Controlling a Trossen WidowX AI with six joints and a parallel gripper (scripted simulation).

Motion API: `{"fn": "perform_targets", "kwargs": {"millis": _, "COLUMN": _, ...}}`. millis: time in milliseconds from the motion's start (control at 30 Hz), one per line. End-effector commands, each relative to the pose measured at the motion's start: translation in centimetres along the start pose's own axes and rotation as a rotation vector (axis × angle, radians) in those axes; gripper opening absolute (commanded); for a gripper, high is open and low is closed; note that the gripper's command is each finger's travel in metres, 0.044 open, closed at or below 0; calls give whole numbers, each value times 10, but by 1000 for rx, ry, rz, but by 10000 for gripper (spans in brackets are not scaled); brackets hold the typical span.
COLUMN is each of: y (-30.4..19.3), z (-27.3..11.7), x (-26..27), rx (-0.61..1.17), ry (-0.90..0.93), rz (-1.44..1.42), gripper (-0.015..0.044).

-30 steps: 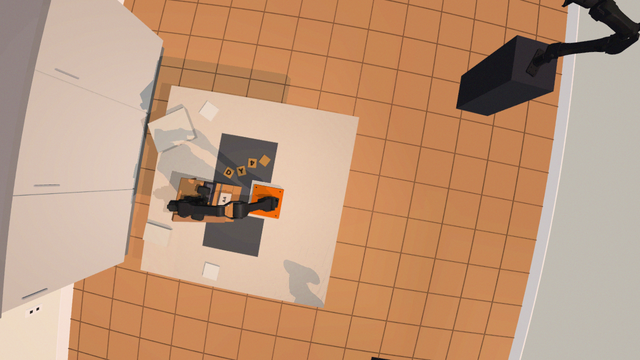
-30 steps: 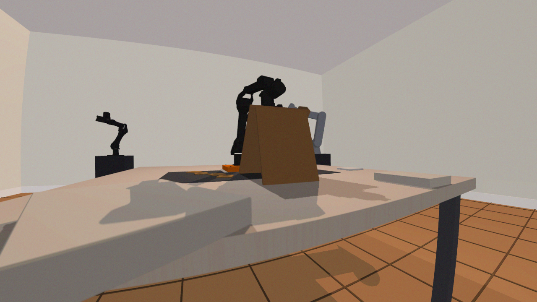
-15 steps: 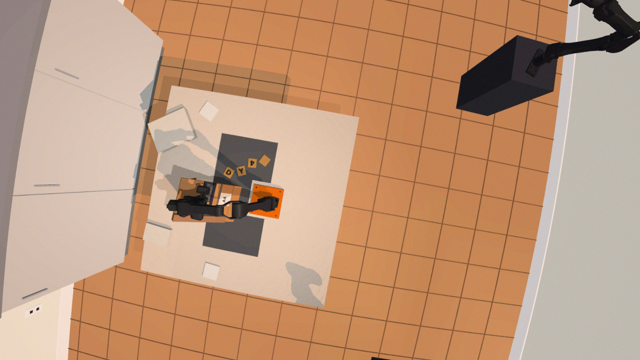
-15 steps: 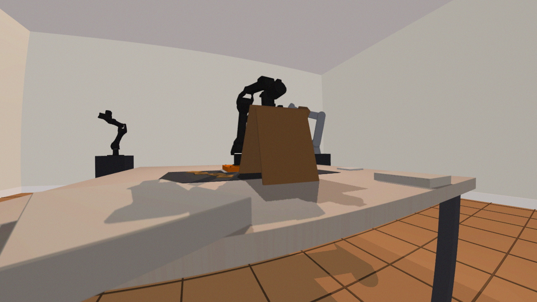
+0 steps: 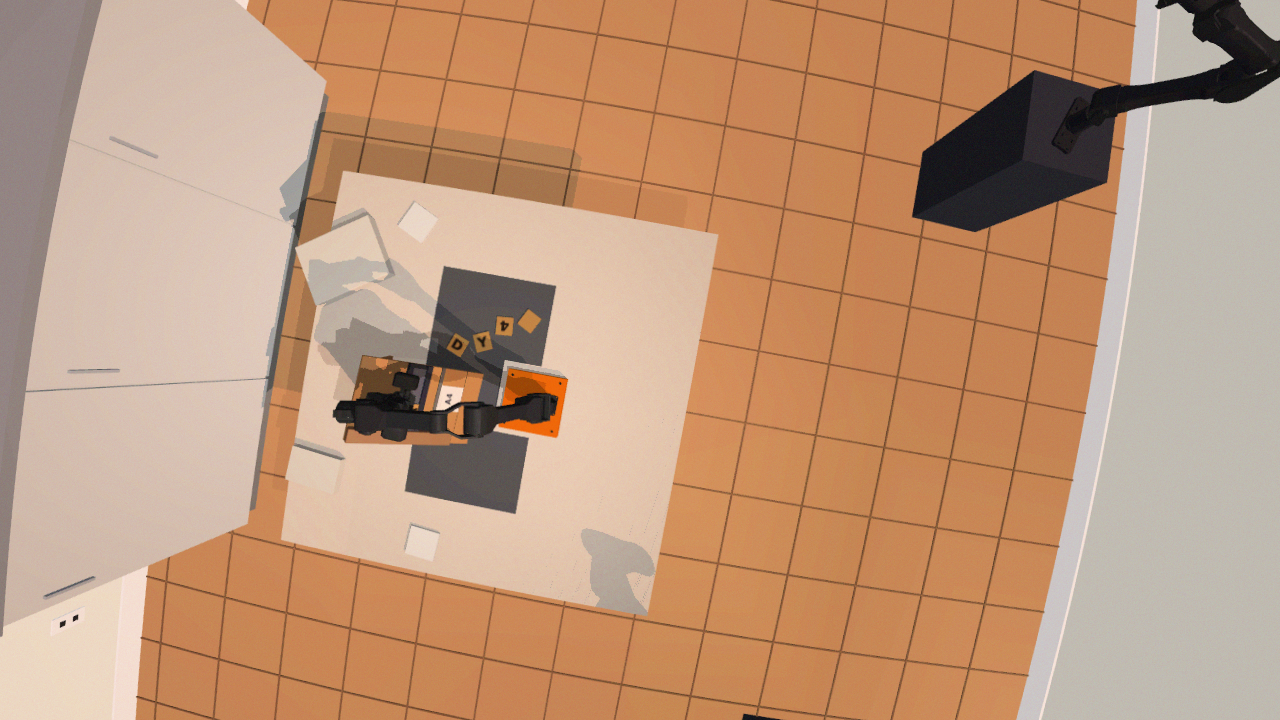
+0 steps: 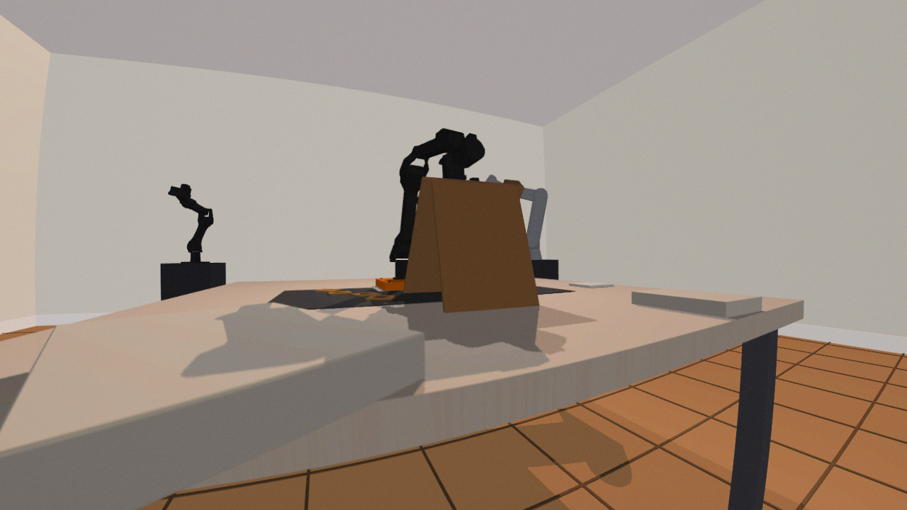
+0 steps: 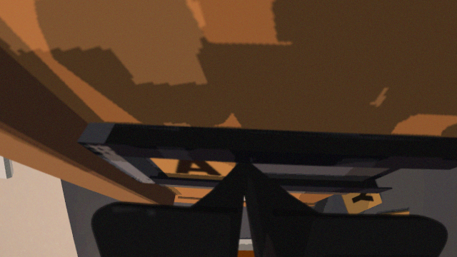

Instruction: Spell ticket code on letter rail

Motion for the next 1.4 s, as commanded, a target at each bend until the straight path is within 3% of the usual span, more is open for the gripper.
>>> {"fn": "perform_targets", "kwargs": {"millis": 0, "y": -1, "z": 0, "x": 2, "rx": 1, "ry": 3, "rz": 3, "gripper": 0}}
{"fn": "perform_targets", "kwargs": {"millis": 1367, "y": -5, "z": -4, "x": 10, "rx": 2, "ry": 4, "rz": 3, "gripper": 0}}
Point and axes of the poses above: the point midway between the two fingers, 35 mm back from their tips, its own z axis out along the fingers, its own x axis across the jaws, y = z × x, the point moved 4 cm from there along -z, back along the fingers, and after that the axes turned 10 degrees about z, right-handed, at the moved point
